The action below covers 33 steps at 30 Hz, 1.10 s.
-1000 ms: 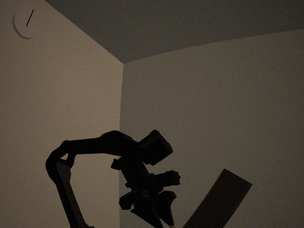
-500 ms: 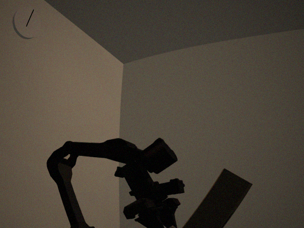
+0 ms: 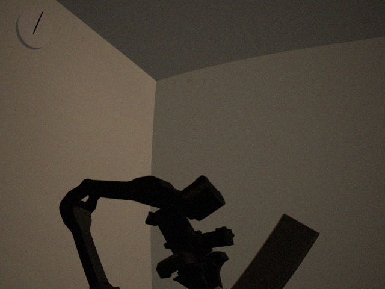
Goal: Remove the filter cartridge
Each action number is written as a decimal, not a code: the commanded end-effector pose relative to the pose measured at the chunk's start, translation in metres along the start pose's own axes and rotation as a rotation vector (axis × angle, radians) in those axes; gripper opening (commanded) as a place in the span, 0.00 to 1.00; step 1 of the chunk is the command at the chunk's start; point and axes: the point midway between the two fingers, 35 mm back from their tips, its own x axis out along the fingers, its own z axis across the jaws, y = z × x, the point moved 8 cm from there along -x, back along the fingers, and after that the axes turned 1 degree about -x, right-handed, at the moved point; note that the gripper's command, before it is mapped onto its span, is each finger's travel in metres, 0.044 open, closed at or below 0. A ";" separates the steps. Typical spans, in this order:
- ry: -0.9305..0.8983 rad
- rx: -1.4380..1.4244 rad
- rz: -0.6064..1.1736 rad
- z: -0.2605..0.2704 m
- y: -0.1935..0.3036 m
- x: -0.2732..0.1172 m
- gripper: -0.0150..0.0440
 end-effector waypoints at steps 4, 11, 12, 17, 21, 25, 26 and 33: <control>0.000 0.000 0.000 0.000 0.000 0.000 0.43; 0.000 0.000 -0.001 0.000 -0.018 -0.008 0.25; 0.000 0.000 -0.001 0.000 -0.020 -0.010 0.25; 0.000 0.000 -0.001 0.000 -0.025 -0.022 0.25; 0.000 0.000 0.000 0.000 -0.027 -0.041 0.25; 0.000 0.000 0.001 -0.001 -0.029 -0.060 0.25; 0.000 0.000 0.001 -0.001 -0.029 -0.065 0.25; 0.000 0.000 0.003 -0.001 -0.028 -0.098 0.25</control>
